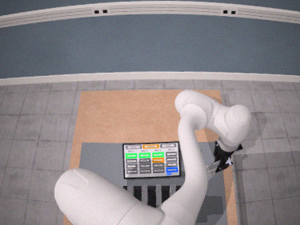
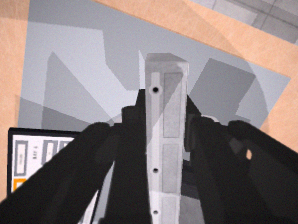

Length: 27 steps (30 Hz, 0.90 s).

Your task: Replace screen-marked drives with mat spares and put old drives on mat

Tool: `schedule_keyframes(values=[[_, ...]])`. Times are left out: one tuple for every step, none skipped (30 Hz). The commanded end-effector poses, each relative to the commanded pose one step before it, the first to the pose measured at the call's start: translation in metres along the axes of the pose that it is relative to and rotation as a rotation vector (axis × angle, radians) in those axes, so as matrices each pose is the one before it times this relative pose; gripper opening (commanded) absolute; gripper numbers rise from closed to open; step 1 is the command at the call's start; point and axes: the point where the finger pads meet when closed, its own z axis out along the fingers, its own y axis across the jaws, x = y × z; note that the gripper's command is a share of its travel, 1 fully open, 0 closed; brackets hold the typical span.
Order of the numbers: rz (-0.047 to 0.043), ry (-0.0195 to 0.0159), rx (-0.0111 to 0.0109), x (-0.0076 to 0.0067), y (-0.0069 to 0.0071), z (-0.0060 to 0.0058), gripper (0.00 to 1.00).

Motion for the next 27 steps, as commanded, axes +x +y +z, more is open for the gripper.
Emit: schedule_keyframes(values=[[0.00009,0.00054,0.00097,0.00022,-0.00027,-0.01362,0.1],[0.0,0.0,0.0,0.0,0.0,-0.00275,0.1],[0.0,0.0,0.0,0.0,0.0,-0.00268,0.1],[0.0,0.0,0.0,0.0,0.0,0.0,0.1],[0.0,0.0,0.0,0.0,0.0,0.0,0.1],[0.0,0.0,0.0,0.0,0.0,-0.00262,0.1],[0.0,0.0,0.0,0.0,0.0,-0.00256,0.1],[0.0,0.0,0.0,0.0,0.0,-0.00249,0.1],[0.0,0.0,0.0,0.0,0.0,-0.00242,0.1],[0.0,0.0,0.0,0.0,0.0,-0.00235,0.1],[0.0,0.0,0.0,0.0,0.0,-0.00228,0.1],[0.0,0.0,0.0,0.0,0.0,-0.00221,0.1],[0.0,0.0,0.0,0.0,0.0,-0.00213,0.1],[0.0,0.0,0.0,0.0,0.0,-0.00205,0.1],[0.0,0.0,0.0,0.0,0.0,-0.00197,0.1],[0.0,0.0,0.0,0.0,0.0,-0.00189,0.1],[0.0,0.0,0.0,0.0,0.0,-0.00181,0.1],[0.0,0.0,0.0,0.0,0.0,-0.00173,0.1],[0.0,0.0,0.0,0.0,0.0,-0.00164,0.1],[0.0,0.0,0.0,0.0,0.0,-0.00156,0.1],[0.0,0.0,0.0,0.0,0.0,0.0,0.1],[0.0,0.0,0.0,0.0,0.0,0.0,0.1],[0.0,0.0,0.0,0.0,0.0,-0.00147,0.1],[0.0,0.0,0.0,0.0,0.0,-0.00139,0.1],[0.0,0.0,0.0,0.0,0.0,-0.00131,0.1],[0.0,0.0,0.0,0.0,0.0,-0.00122,0.1],[0.0,0.0,0.0,0.0,0.0,-0.00114,0.1]])
